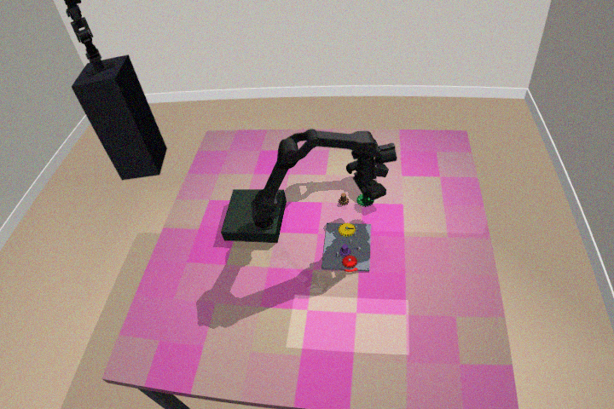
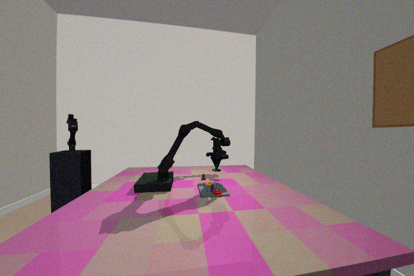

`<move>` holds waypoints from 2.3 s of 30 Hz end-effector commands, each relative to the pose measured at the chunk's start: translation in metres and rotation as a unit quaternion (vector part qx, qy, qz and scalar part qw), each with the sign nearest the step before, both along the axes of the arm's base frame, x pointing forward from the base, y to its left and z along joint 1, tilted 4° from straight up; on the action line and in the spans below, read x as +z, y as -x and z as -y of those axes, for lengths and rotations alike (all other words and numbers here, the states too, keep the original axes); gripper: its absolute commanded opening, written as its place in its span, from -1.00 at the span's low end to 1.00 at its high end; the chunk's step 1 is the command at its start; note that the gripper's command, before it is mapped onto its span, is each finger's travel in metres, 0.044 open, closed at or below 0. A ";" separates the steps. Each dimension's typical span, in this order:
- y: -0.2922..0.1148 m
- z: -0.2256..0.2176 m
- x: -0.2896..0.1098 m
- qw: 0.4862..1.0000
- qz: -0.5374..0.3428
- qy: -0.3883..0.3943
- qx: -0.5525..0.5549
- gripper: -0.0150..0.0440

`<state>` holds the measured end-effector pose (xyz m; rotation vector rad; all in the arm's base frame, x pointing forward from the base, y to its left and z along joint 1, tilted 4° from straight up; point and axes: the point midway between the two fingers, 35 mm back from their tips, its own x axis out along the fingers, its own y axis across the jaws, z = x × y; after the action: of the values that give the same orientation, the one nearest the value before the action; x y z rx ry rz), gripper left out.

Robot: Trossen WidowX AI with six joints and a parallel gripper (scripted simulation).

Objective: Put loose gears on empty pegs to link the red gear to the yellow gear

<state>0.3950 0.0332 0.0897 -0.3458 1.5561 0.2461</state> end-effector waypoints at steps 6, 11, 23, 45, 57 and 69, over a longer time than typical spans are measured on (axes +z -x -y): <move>0.001 -0.001 0.024 1.000 0.003 -0.002 -0.002 -0.49; 0.003 -0.001 0.036 1.000 0.003 -0.001 -0.001 -0.49; 0.008 -0.001 0.059 1.000 0.002 -0.001 0.000 -0.49; 0.017 0.040 0.038 1.000 0.002 0.001 0.000 -0.49; 0.025 0.062 0.026 1.000 0.001 0.002 0.000 -0.49; 0.035 0.083 0.014 1.000 0.001 0.003 0.000 -0.49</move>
<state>0.3641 -0.0436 0.1081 -0.3456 1.5508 0.2408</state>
